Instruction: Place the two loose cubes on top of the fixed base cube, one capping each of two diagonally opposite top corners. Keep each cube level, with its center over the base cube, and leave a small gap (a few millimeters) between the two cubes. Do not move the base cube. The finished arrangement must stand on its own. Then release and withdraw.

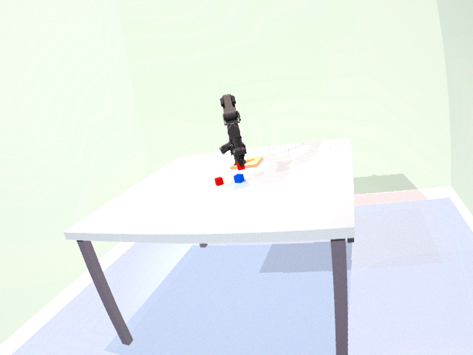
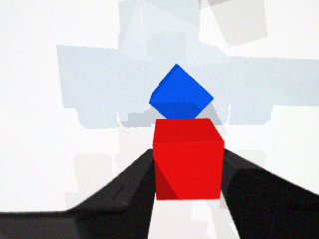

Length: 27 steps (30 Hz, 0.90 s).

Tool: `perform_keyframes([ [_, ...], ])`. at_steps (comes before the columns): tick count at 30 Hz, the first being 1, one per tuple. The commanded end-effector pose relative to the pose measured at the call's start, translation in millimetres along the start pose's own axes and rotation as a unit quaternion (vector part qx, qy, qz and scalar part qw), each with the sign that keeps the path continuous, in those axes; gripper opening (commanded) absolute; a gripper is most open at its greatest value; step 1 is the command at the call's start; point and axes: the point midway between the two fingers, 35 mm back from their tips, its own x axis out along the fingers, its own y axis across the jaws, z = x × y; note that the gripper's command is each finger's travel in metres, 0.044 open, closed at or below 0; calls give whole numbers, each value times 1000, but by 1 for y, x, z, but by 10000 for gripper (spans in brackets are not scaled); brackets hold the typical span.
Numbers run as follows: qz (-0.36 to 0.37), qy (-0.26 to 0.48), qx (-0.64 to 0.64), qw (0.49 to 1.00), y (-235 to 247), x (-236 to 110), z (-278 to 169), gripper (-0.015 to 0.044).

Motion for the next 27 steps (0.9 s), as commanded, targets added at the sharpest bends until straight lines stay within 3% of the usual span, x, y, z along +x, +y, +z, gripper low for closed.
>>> perform_keyframes([
  [1,-2,-1,3,1000,-1,7,1,105],
  [27,-2,-1,2,1000,-2,26,2,105],
])
